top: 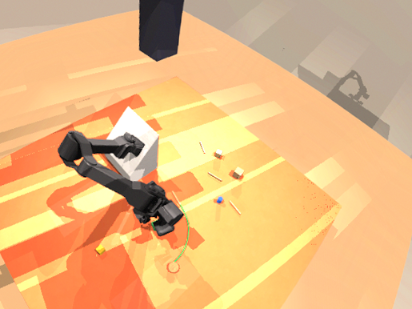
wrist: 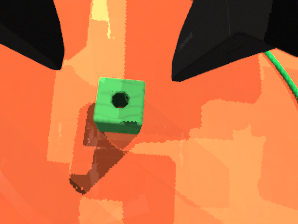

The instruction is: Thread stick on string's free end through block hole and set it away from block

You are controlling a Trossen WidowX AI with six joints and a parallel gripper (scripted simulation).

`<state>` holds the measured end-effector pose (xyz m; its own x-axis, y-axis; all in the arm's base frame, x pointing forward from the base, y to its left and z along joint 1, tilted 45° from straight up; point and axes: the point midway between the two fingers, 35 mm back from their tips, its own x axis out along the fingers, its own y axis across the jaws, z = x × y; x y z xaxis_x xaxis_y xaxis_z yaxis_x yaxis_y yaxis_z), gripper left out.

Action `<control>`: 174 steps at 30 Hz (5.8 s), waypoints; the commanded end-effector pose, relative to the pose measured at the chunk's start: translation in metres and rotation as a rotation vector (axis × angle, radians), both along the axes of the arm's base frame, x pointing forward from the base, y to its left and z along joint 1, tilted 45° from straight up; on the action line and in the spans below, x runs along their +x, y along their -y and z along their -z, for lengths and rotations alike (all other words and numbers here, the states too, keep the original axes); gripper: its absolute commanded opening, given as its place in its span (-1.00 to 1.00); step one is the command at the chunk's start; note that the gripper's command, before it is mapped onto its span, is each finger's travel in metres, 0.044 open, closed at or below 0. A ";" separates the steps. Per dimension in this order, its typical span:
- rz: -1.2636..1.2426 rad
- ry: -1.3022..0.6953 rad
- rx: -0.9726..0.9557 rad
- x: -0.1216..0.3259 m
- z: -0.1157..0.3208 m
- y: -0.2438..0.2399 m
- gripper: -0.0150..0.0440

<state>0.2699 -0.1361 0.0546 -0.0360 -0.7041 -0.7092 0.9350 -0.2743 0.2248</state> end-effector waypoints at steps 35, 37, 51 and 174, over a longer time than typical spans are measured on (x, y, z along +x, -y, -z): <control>0.003 0.002 -0.007 -0.002 0.040 0.041 0.32; 0.003 0.002 -0.007 -0.003 0.041 0.043 0.32; 0.008 0.007 -0.012 -0.002 0.040 0.043 -0.26; -0.194 0.227 0.802 -0.030 -0.048 0.066 0.32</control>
